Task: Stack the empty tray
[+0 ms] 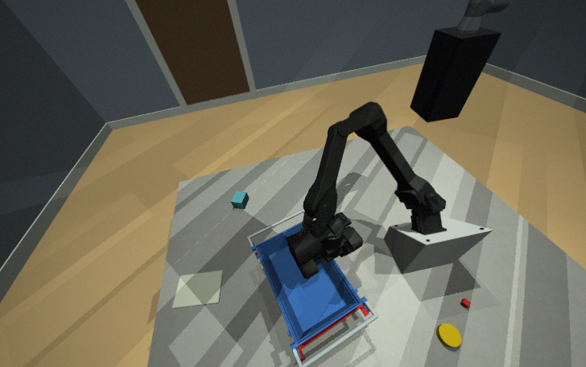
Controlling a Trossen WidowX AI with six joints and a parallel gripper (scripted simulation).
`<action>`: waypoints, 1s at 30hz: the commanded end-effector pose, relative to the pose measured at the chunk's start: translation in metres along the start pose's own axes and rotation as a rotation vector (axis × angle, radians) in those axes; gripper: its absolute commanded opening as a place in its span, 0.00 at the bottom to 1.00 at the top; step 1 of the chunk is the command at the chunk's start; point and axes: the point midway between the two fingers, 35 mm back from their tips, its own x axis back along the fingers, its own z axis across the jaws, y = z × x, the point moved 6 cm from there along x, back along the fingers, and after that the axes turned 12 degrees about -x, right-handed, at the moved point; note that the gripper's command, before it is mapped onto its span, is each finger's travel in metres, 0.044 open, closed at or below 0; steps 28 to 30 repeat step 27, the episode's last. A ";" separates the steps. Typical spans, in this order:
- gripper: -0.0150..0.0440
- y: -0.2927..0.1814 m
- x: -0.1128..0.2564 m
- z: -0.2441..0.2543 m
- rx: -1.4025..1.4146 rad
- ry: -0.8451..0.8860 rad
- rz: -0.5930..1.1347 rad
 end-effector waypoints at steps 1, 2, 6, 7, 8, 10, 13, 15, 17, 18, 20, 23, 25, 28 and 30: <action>1.00 0.000 0.000 0.000 0.000 0.000 0.000; 1.00 0.000 0.000 0.000 0.000 0.000 0.000; 1.00 -0.001 0.007 0.001 0.001 0.000 0.001; 1.00 -0.001 0.011 0.002 0.001 0.001 0.002; 1.00 -0.001 0.016 0.003 0.002 0.001 0.003; 1.00 -0.002 0.030 0.005 0.003 0.001 0.005; 1.00 -0.003 0.052 0.006 0.005 0.000 0.006; 1.00 -0.003 0.068 0.006 0.006 0.000 0.006; 1.00 -0.003 0.083 0.005 0.006 -0.001 0.004; 1.00 -0.002 0.091 0.004 0.007 -0.002 0.003; 1.00 -0.002 0.105 0.002 0.007 -0.002 0.001; 1.00 -0.001 0.110 0.001 0.007 -0.003 0.000; 1.00 -0.001 0.110 0.001 0.007 -0.003 0.000; 1.00 -0.001 0.106 -0.004 0.013 -0.001 -0.003; 1.00 -0.001 0.106 -0.004 0.013 -0.001 -0.003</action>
